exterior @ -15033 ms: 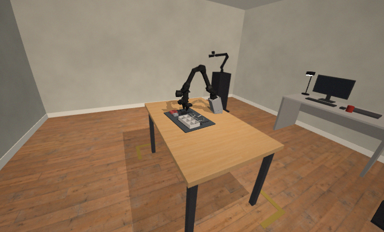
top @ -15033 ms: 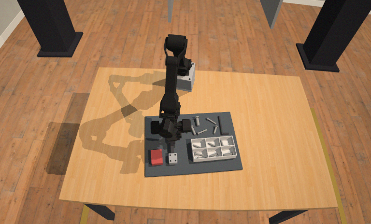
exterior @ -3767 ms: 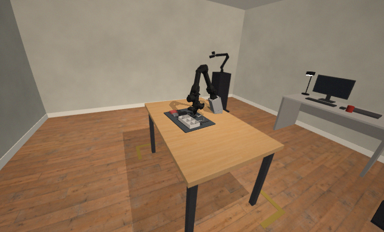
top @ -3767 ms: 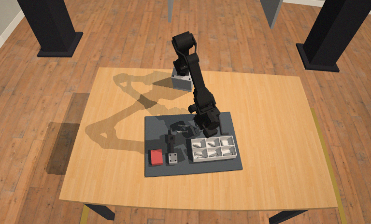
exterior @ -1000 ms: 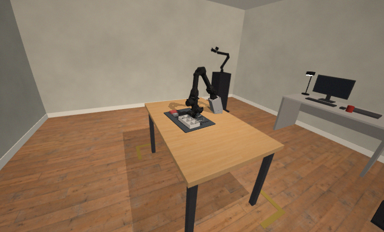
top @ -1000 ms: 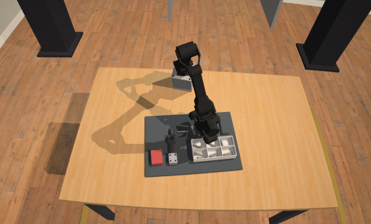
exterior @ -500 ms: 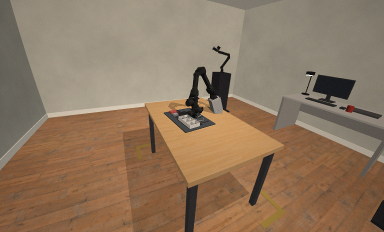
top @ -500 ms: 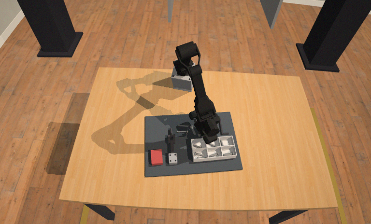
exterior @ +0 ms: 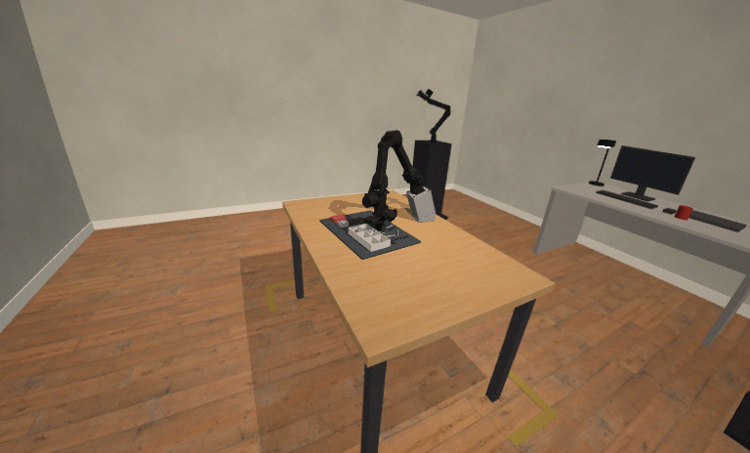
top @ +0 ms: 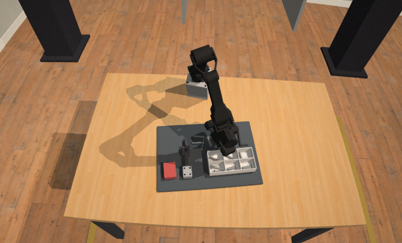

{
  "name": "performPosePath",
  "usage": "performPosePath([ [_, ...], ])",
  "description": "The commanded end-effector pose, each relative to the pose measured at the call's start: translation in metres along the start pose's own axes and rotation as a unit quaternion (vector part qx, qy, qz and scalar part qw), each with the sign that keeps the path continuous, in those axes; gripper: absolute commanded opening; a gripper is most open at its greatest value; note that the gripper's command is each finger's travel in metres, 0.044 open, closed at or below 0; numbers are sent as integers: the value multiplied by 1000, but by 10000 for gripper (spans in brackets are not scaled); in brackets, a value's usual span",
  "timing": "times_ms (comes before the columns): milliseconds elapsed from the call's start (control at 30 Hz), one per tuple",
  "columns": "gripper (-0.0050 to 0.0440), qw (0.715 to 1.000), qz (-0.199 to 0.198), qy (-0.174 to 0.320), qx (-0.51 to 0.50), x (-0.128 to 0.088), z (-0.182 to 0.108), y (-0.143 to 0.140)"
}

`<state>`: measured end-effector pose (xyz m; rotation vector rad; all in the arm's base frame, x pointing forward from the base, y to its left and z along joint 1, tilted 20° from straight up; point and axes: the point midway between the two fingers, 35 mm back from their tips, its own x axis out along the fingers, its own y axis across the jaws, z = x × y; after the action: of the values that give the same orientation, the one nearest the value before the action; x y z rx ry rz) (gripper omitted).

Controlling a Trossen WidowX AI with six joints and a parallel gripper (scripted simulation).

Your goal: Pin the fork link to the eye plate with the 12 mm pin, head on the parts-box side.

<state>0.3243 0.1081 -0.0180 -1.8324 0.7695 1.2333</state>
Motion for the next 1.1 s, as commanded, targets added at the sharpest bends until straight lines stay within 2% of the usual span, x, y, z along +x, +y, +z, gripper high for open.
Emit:
performPosePath([
  [0, -50, 1000, -3, -1, -2, -1, 0, -1],
  [200, -50, 1000, -3, -1, -2, -1, 0, -1],
  [233, 130, 1000, -3, -1, -2, -1, 0, -1],
  [1067, 130, 1000, -3, -1, -2, -1, 0, -1],
])
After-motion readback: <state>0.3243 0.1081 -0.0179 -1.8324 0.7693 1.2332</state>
